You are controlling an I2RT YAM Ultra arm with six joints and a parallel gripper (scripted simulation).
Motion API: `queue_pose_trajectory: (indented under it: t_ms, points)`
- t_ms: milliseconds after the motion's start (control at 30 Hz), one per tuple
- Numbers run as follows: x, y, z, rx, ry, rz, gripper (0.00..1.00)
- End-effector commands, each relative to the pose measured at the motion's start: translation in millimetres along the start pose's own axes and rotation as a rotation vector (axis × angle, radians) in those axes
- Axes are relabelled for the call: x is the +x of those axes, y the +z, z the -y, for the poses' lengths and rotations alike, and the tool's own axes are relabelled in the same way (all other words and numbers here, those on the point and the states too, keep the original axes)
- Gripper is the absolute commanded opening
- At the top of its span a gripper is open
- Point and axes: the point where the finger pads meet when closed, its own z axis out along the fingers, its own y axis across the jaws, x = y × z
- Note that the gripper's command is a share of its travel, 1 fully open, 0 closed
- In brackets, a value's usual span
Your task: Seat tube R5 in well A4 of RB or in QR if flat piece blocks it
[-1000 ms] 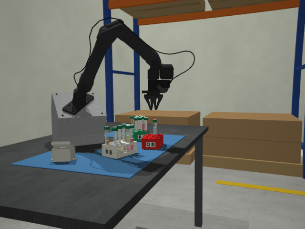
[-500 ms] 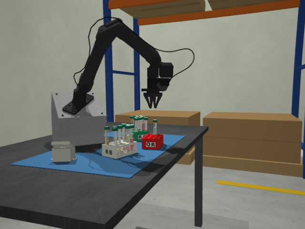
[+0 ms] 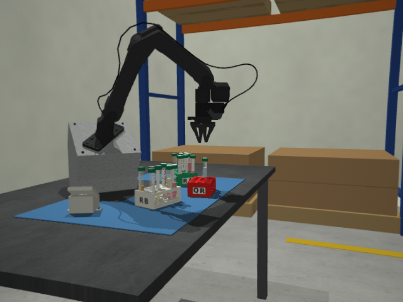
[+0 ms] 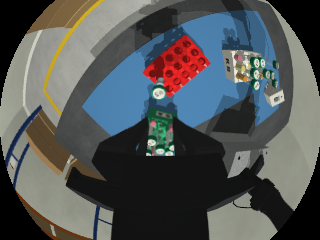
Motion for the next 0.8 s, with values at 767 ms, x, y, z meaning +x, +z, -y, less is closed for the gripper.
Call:
queue_pose_trajectory:
  t_ms: [767]
  points:
    - [-14, -16.1, -1, -0.029, 0.008, 0.031, 0.3]
